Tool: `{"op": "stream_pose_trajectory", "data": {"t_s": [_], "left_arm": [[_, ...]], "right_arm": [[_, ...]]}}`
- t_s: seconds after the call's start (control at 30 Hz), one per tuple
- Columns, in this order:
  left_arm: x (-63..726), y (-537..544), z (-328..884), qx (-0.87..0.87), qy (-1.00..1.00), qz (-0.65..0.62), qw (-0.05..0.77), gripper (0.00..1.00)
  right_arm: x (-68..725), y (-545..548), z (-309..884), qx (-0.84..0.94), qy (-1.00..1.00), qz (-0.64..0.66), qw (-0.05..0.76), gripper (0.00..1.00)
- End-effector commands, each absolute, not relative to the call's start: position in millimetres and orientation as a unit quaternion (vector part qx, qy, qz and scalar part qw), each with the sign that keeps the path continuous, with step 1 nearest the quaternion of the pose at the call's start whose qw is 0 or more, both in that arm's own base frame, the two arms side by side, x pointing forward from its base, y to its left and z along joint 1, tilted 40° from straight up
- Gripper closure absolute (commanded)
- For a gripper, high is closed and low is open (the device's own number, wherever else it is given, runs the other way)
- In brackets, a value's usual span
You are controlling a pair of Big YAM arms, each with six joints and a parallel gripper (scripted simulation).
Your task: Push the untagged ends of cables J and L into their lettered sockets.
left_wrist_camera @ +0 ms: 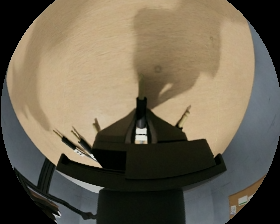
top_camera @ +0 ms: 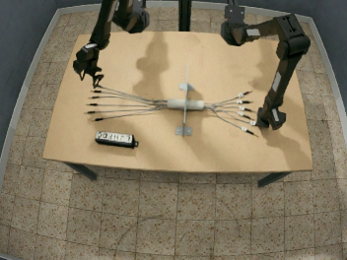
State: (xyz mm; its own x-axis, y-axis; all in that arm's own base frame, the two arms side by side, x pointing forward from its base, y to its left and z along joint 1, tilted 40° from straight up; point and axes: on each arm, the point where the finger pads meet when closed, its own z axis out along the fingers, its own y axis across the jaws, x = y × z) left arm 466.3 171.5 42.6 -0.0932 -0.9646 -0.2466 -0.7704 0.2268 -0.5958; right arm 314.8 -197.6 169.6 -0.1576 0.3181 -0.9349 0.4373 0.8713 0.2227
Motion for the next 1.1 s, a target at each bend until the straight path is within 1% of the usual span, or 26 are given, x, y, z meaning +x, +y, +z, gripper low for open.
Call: {"op": "stream_pose_trajectory", "data": {"t_s": [0.0,0.7,0.73,0.77,0.8,1.07], "left_arm": [[467.9,182.8,38.9,-0.601,0.724,-0.153,0.301,0.95],[468.9,183.2,37.9,-0.597,0.729,-0.156,0.297,0.95],[468.9,183.2,37.9,-0.597,0.728,-0.156,0.297,0.83],[468.9,183.2,37.9,-0.597,0.728,-0.156,0.297,0.78],[470.1,180.0,46.6,-0.595,0.728,-0.158,0.302,0.67],[465.0,166.9,58.0,-0.598,0.728,-0.159,0.295,0.65]], "right_arm": [[315.9,-198.7,174.8,0.243,0.756,-0.055,0.605,0.00],[315.9,-198.7,174.8,0.243,0.756,-0.055,0.605,0.00],[315.9,-198.7,174.8,0.243,0.756,-0.055,0.605,0.00],[315.9,-198.7,174.8,0.243,0.756,-0.055,0.605,0.00],[315.9,-198.7,174.8,0.243,0.756,-0.055,0.605,0.00],[315.9,-198.7,174.8,0.243,0.756,-0.055,0.605,0.00]]}}
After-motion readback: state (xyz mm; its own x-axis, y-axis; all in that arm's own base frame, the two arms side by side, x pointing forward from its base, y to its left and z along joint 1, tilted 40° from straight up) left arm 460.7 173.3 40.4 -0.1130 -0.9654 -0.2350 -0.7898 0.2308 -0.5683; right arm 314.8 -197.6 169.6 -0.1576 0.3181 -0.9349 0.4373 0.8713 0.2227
